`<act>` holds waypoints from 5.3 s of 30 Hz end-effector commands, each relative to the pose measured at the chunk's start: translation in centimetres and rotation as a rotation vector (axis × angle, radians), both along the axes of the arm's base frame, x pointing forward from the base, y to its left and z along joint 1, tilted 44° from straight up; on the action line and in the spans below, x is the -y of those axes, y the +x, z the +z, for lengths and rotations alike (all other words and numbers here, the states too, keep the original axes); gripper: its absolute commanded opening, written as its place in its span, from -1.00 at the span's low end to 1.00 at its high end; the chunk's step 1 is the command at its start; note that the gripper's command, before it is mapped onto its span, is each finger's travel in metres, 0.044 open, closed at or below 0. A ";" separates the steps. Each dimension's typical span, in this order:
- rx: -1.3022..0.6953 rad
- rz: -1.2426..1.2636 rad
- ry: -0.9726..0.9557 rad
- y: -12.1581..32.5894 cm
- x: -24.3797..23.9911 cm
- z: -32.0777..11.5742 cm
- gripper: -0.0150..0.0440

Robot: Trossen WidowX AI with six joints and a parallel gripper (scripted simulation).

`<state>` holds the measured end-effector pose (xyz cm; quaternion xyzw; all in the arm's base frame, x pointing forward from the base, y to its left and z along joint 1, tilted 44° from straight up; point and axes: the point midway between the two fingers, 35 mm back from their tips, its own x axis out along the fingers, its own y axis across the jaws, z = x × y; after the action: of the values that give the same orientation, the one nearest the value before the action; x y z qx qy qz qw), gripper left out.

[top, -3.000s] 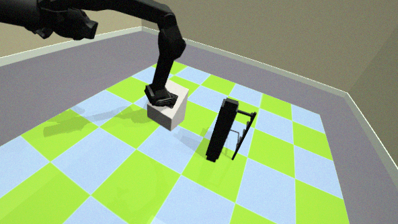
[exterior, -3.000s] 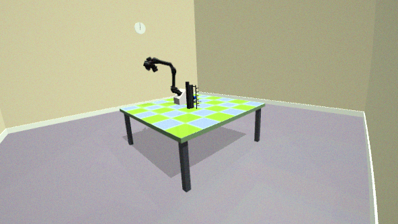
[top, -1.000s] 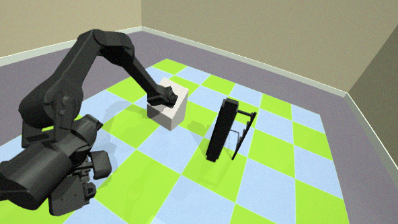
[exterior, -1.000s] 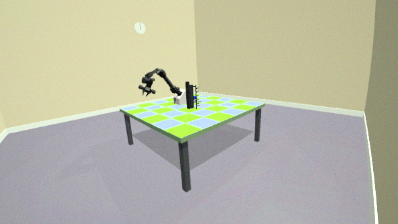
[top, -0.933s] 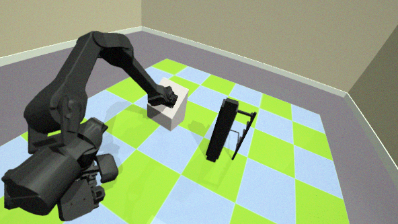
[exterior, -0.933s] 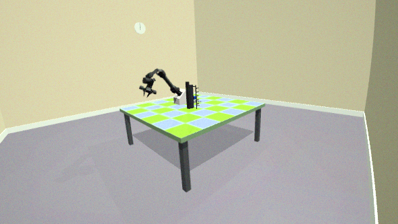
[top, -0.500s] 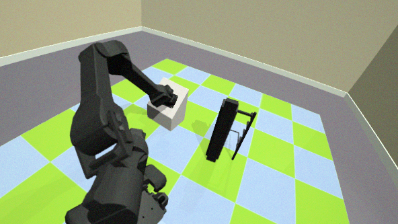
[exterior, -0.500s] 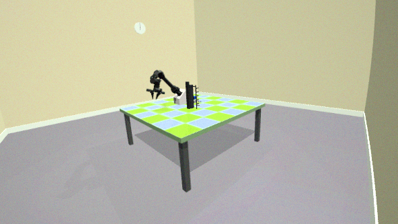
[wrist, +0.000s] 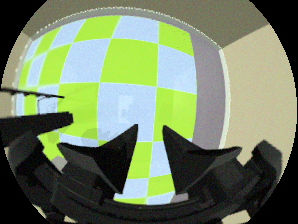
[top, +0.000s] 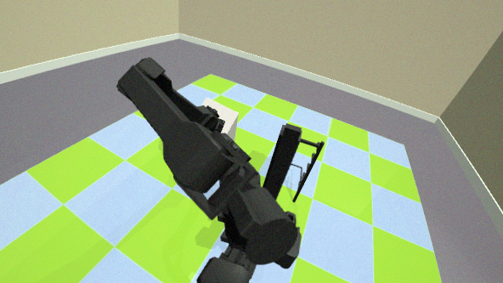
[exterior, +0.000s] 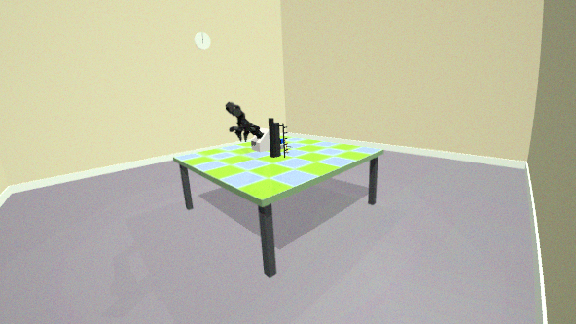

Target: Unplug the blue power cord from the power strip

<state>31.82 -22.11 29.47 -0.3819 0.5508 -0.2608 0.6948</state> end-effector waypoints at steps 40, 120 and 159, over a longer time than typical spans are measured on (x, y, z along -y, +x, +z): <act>-0.548 0.870 0.241 5.4 -32.8 -22.6 0.05; -1.403 0.911 -0.024 -5.5 -25.4 -32.0 -0.46; -1.403 0.919 -0.023 -6.3 -30.0 -35.4 -0.49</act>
<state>25.84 5.51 -4.72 -0.6568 0.6515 0.3202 0.2043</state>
